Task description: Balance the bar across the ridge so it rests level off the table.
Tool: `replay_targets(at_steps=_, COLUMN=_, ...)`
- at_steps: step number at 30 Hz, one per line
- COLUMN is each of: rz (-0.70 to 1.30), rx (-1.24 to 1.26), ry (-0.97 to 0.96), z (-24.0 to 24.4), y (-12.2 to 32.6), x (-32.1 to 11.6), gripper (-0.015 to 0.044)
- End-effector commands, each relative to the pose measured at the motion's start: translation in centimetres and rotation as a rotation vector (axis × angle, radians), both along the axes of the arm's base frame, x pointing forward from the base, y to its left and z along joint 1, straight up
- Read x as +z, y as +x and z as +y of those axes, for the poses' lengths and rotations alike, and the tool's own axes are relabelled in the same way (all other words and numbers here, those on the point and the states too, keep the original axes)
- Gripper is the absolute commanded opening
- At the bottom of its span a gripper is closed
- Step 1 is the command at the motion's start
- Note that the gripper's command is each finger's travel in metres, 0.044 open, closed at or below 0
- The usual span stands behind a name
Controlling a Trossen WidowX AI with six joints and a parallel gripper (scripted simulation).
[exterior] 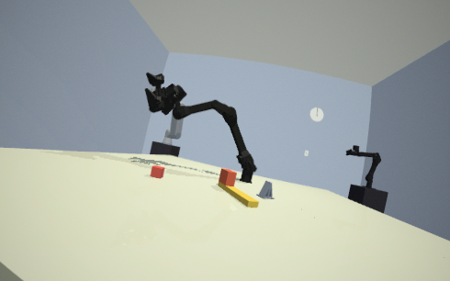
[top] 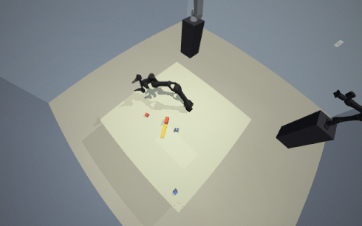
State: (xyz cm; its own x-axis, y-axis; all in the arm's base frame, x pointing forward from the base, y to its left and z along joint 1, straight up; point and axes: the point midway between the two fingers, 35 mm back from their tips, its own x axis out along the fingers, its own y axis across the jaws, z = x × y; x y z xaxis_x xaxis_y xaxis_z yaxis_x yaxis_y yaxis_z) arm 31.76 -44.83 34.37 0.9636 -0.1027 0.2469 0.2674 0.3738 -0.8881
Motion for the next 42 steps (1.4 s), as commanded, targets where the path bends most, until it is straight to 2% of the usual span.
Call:
replay_targets(at_steps=1, rz=0.000, rx=0.000, ry=0.004, z=0.0, y=0.1, x=0.0, gripper=0.0374)
replay_targets(at_steps=3, rz=0.005, rx=0.004, ry=0.040, z=0.3, y=1.0, x=-0.1, gripper=0.0321)
replay_targets(at_steps=4, rz=0.009, rx=0.007, ry=0.066, z=0.5, y=1.6, x=-0.2, gripper=0.0315)
replay_targets(at_steps=20, rz=0.160, rx=0.021, ry=0.454, z=5.4, y=10.6, x=-3.4, gripper=0.0315)
replay_targets(at_steps=23, rz=0.178, rx=0.025, ry=0.475, z=7.1, y=12.0, x=-3.4, gripper=0.0315)
replay_targets(at_steps=31, rz=0.271, rx=0.017, ry=0.583, z=10.1, y=14.4, x=-5.1, gripper=0.0315)
replay_targets(at_steps=42, rz=0.498, rx=-0.018, ry=0.757, z=16.2, y=17.2, x=-9.1, gripper=0.0315)
